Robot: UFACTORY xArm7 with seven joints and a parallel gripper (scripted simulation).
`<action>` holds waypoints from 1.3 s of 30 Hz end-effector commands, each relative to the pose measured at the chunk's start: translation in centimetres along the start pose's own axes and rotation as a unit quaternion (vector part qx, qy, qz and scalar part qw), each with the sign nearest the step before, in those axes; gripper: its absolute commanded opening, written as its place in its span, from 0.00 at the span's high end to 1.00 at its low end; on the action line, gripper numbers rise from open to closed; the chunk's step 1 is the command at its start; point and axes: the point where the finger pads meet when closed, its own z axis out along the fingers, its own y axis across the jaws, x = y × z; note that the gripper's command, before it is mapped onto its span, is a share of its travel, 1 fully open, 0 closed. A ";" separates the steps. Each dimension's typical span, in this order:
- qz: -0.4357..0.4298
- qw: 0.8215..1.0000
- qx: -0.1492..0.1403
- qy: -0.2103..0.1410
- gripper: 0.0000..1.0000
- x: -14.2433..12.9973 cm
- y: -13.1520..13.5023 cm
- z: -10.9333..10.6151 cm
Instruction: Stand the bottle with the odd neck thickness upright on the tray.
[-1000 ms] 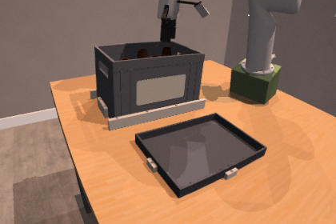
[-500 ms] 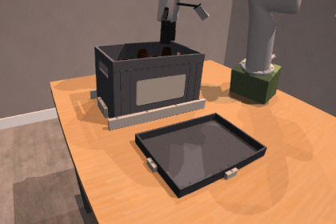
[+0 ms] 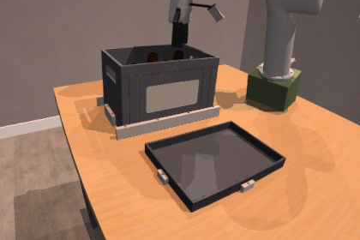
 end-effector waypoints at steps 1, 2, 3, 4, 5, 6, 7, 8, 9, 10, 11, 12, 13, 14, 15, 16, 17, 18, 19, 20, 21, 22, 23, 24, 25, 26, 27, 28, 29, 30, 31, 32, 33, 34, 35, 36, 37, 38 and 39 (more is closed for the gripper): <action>0.000 1.000 0.000 -0.001 0.35 -0.1 0.0 -0.1; 0.000 1.000 0.000 -0.001 0.35 -0.1 0.0 -0.1; 0.000 1.000 0.000 -0.001 0.35 -0.1 0.0 -0.1; 0.000 1.000 0.000 -0.001 0.35 -0.1 0.0 -0.1; 0.000 1.000 0.000 -0.001 0.35 -0.1 0.0 -0.1; 0.000 1.000 0.000 -0.001 0.35 -0.1 0.0 -0.1; 0.000 1.000 0.000 -0.001 0.35 -0.1 0.0 -0.1; 0.000 1.000 0.000 -0.001 0.35 -0.1 0.0 -0.1; 0.000 1.000 0.000 -0.001 0.35 -0.1 0.0 -0.1; 0.000 1.000 0.000 -0.001 0.35 -0.1 0.0 -0.1; 0.000 1.000 0.000 -0.001 0.35 -0.2 0.0 -0.1; 0.000 1.000 0.000 -0.001 0.35 -0.2 0.0 -0.1; 0.000 1.000 0.000 -0.001 0.35 -0.2 0.0 -0.1; 0.000 1.000 0.000 -0.001 0.35 -0.2 0.0 -0.1; 0.000 1.000 0.000 -0.001 0.35 -0.2 0.0 -0.1; 0.000 1.000 0.000 -0.001 0.35 -0.2 0.0 -0.1; 0.000 1.000 0.000 -0.001 0.35 -0.2 0.0 -0.1; 0.000 1.000 0.000 -0.001 0.35 -0.2 0.0 -0.1; 0.000 1.000 0.000 -0.001 0.35 -0.2 0.0 -0.1; 0.000 1.000 0.000 -0.001 0.35 -0.2 0.0 -0.1; 0.000 1.000 0.000 -0.001 0.35 -0.2 0.0 -0.1; 0.000 1.000 0.000 -0.001 0.35 -0.2 0.0 -0.1; 0.000 1.000 0.000 -0.001 0.35 -0.2 0.0 -0.1; 0.000 1.000 0.000 -0.001 0.35 -0.2 0.0 -0.1; 0.000 1.000 0.000 -0.001 0.35 -0.2 0.0 -0.1; 0.000 1.000 0.000 -0.001 0.35 -0.2 0.0 -0.1; 0.000 1.000 0.000 -0.001 0.35 -0.2 0.0 -0.1; 0.000 1.000 0.000 -0.001 0.35 -0.2 0.0 -0.1; 0.000 1.000 0.000 -0.001 0.35 -0.2 0.0 -0.1; 0.000 1.000 0.000 -0.001 0.35 -0.2 0.0 -0.1; 0.000 1.000 0.000 -0.001 0.35 -0.2 0.0 -0.1; 0.000 1.000 0.000 -0.001 0.35 -0.2 0.0 -0.1; 0.000 1.000 0.000 -0.001 0.35 -0.2 0.0 -0.1; 0.000 1.000 0.000 -0.001 0.35 -0.2 0.0 0.0; 0.000 1.000 0.000 -0.001 0.35 -0.2 0.0 0.0; 0.000 1.000 0.000 -0.001 0.35 -0.2 0.0 0.0; 0.000 1.000 0.000 -0.001 0.35 -0.2 0.0 0.0; 0.000 1.000 0.000 -0.001 0.35 -0.2 0.0 0.1; 0.000 1.000 0.000 -0.001 0.35 -0.2 0.0 0.1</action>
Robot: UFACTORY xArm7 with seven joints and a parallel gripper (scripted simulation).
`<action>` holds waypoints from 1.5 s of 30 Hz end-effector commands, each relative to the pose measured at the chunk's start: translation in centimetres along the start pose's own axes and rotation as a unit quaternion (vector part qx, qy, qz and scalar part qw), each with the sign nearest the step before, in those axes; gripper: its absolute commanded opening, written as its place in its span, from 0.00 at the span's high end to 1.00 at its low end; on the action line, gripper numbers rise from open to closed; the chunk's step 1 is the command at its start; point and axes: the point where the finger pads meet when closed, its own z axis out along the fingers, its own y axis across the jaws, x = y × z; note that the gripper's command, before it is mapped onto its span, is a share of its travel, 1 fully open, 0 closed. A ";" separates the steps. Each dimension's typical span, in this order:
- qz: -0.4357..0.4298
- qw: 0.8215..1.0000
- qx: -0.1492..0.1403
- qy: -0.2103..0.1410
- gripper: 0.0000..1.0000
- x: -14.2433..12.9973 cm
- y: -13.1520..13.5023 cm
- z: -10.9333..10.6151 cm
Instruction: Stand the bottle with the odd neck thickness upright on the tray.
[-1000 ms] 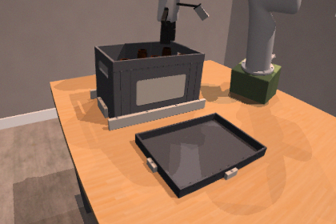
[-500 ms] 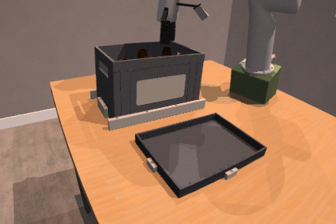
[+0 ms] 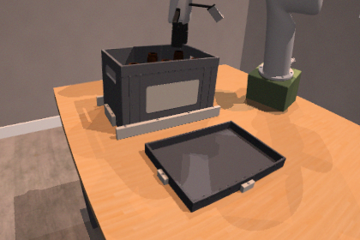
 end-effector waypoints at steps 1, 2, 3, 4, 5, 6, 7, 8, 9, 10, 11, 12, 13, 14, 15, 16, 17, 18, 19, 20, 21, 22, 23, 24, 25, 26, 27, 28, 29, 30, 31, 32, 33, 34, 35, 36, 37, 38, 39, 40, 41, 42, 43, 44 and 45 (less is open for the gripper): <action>0.000 1.000 0.000 -0.001 0.35 -0.1 0.0 0.0; 0.000 1.000 0.000 -0.001 0.35 -0.1 0.0 0.0; 0.000 1.000 0.000 -0.001 0.35 -0.1 0.0 0.1; 0.000 1.000 0.000 -0.001 0.35 -0.1 0.0 0.1; 0.000 1.000 0.000 -0.001 0.35 -0.1 0.0 0.2; 0.000 1.000 0.000 -0.001 0.35 -0.1 0.0 0.3; 0.000 1.000 0.000 -0.001 0.35 -0.1 0.0 0.3; 0.000 1.000 0.000 -0.001 0.35 -0.1 0.0 0.4; 0.000 1.000 0.000 -0.001 0.35 -0.1 0.0 0.5; 0.000 1.000 0.000 -0.001 0.35 -0.1 0.0 0.6; 0.000 1.000 0.000 -0.001 0.35 -0.1 0.0 0.7; 0.000 1.000 0.000 -0.001 0.35 -0.1 0.0 0.8; 0.000 1.000 0.000 -0.001 0.35 -0.1 0.0 0.9; 0.000 1.000 0.000 -0.001 0.35 -0.1 0.0 1.0; 0.000 1.000 0.000 -0.001 0.35 -0.1 0.0 1.1; 0.000 1.000 0.000 -0.001 0.35 -0.1 0.0 1.2; 0.000 1.000 0.000 -0.001 0.35 -0.1 0.0 1.2; 0.000 1.000 0.000 -0.001 0.35 -0.1 0.0 1.2; 0.000 1.000 0.000 -0.001 0.35 -0.1 0.0 1.4; 0.000 1.000 0.000 -0.001 0.35 -0.1 0.0 1.5; 0.000 1.000 0.000 -0.001 0.35 -0.1 0.0 1.6; 0.000 1.000 0.000 -0.001 0.35 -0.1 0.0 1.8; 0.000 1.000 0.000 -0.001 0.35 -0.1 0.0 1.9; 0.000 1.000 0.000 -0.001 0.35 -0.1 0.0 2.0; 0.000 1.000 0.000 -0.001 0.35 -0.1 0.0 2.1; 0.000 1.000 0.000 -0.001 0.35 -0.1 0.0 2.3; 0.000 1.000 0.000 -0.001 0.35 -0.1 0.0 2.4; 0.000 1.000 0.000 -0.001 0.35 -0.1 0.0 2.5; 0.000 1.000 0.000 -0.001 0.35 -0.1 0.0 2.6; 0.000 1.000 0.000 -0.001 0.35 -0.1 0.0 2.8; 0.000 1.000 0.000 -0.001 0.35 -0.1 0.0 2.9; 0.000 1.000 0.000 -0.001 0.35 -0.1 0.0 3.0; 0.000 1.000 0.000 -0.001 0.35 -0.1 0.0 3.1; 0.000 1.000 0.000 -0.001 0.35 -0.1 0.0 3.1; 0.000 1.000 0.000 -0.001 0.35 -0.1 0.0 3.1; 0.000 1.000 0.000 -0.001 0.35 -0.1 0.0 3.2; 0.000 1.000 0.000 -0.001 0.35 -0.1 0.0 3.3; 0.000 1.000 0.000 -0.001 0.35 -0.1 0.0 3.4; 0.000 1.000 0.000 -0.001 0.35 -0.1 0.0 3.5; 0.000 1.000 0.000 -0.001 0.35 -0.1 0.0 3.5; 0.000 1.000 0.000 -0.001 0.35 -0.1 0.0 3.6; 0.000 1.000 0.000 -0.001 0.35 -0.1 0.0 3.7; 0.000 1.000 0.000 -0.001 0.35 -0.1 0.0 3.7; 0.000 1.000 0.000 -0.001 0.35 -0.1 0.0 3.8; 0.000 1.000 0.000 -0.001 0.35 -0.1 0.0 3.8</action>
